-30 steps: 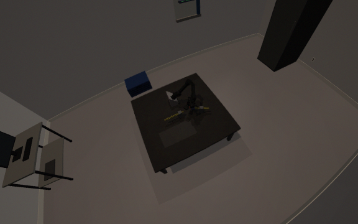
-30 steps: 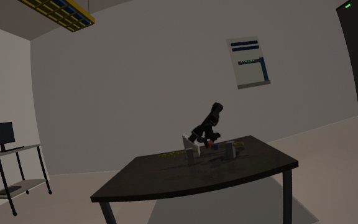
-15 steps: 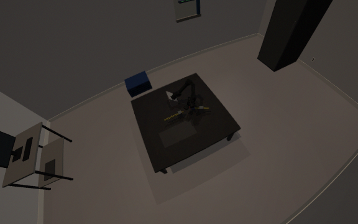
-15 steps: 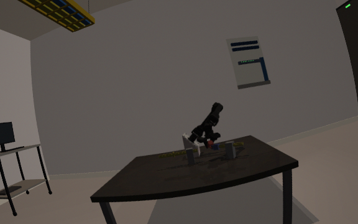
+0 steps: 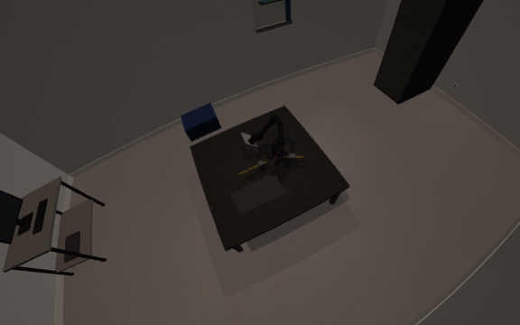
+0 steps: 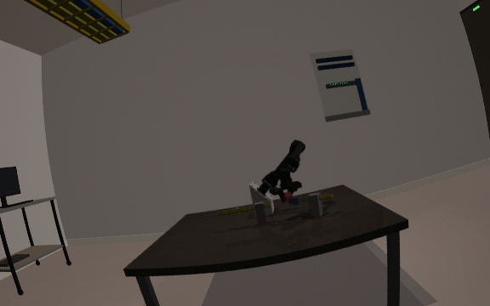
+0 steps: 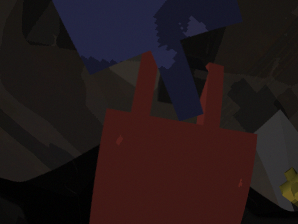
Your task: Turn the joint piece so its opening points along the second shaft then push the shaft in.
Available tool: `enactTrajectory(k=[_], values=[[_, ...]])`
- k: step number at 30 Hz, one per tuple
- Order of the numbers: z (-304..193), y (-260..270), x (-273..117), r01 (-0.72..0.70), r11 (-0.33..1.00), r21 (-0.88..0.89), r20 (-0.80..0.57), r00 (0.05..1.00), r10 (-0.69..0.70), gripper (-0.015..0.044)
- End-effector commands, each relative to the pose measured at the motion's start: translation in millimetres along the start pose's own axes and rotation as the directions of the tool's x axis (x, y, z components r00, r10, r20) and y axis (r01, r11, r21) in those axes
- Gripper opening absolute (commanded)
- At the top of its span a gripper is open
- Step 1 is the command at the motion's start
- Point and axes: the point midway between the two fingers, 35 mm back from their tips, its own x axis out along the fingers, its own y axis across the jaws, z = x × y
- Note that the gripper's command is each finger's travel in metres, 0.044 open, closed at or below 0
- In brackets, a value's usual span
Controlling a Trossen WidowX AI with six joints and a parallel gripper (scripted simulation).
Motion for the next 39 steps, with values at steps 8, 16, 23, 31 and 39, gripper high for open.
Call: enactTrajectory(k=[8, 16, 23, 31, 39], values=[[0.3, -0.2, 0.0, 0.001, 1.0, 0.001, 0.002, 1.0, -0.001, 0.0182], [0.3, -0.2, 0.0, 0.001, 1.0, 0.001, 0.002, 1.0, -0.001, 0.0182], [0.0, 0.0, 0.0, 0.0, 1.0, 0.0, 0.0, 1.0, 0.0, 0.0147], [0.0, 0.0, 0.0, 0.0, 1.0, 0.0, 0.0, 1.0, 0.0, 0.0068], [0.0, -0.2, 0.1, 0.001, 1.0, -0.005, 0.003, 1.0, -0.001, 0.0]])
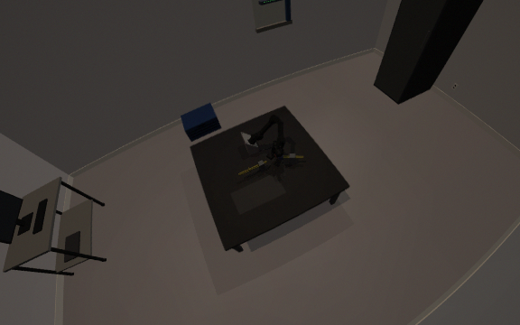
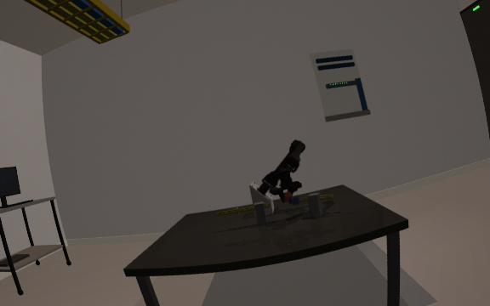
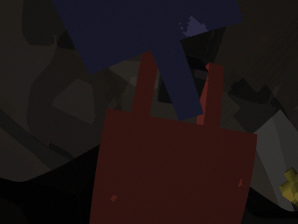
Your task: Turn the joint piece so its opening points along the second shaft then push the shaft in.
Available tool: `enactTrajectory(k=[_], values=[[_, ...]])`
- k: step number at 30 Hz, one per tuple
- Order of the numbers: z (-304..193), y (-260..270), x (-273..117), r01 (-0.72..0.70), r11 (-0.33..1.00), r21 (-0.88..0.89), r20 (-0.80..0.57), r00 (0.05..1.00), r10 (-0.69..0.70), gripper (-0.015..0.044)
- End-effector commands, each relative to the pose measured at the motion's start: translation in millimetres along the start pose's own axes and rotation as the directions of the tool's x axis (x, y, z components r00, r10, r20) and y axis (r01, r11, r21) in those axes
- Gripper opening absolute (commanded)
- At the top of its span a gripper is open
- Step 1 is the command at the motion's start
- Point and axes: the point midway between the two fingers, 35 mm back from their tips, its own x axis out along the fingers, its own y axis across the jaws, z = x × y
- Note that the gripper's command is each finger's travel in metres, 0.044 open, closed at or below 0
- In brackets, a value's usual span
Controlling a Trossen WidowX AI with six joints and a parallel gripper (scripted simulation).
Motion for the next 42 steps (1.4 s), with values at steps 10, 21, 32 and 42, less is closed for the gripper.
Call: enactTrajectory(k=[10, 21, 32, 42], values=[[-1.6, -6.7, 4.7, 0.032, 0.988, -0.151, 0.107, 0.994, -0.016, 0.0], [-1.3, -14.6, 9.8, 0.066, 0.947, -0.314, 0.219, 0.976, 0.005, 0.0], [1.2, -22.6, 14.5, 0.096, 0.876, -0.472, 0.316, 0.947, 0.066, 0.0], [5.2, -29.3, 18.6, 0.122, 0.789, -0.603, 0.379, 0.913, 0.148, 0.0]])
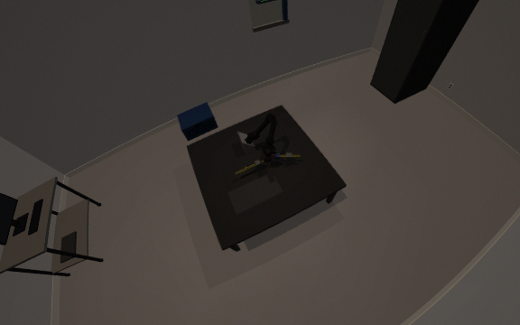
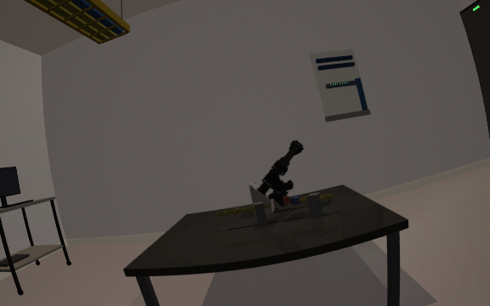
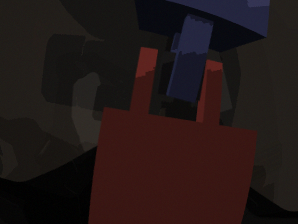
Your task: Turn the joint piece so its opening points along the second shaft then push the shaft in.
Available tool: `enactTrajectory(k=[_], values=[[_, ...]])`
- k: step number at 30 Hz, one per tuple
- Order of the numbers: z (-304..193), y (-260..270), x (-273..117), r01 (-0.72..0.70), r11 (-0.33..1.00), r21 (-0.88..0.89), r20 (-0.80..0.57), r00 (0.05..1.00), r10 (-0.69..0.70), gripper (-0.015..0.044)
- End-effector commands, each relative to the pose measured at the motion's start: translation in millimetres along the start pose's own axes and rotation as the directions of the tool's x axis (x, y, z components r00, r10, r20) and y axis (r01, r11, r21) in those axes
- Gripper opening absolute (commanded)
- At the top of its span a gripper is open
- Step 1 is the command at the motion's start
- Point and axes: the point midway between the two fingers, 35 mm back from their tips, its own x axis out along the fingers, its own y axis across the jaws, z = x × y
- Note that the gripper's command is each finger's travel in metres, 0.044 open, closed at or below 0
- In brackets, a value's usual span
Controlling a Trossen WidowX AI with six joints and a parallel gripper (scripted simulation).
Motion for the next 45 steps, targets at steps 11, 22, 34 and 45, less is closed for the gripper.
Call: enactTrajectory(k=[11, 22, 34, 45], values=[[-0.6, -3.1, 2.1, -0.017, 0.997, -0.071, 0.05, 0.999, 0.02, 0.0], [-0.9, -2.9, 2.2, -0.018, 0.998, -0.066, 0.05, 0.999, 0.022, 0.0], [-0.9, -2.9, 2.2, -0.018, 0.998, -0.066, 0.05, 0.999, 0.022, 0.0105], [-0.9, -2.9, 2.2, -0.018, 0.998, -0.066, 0.05, 0.999, 0.022, 0.0331]])
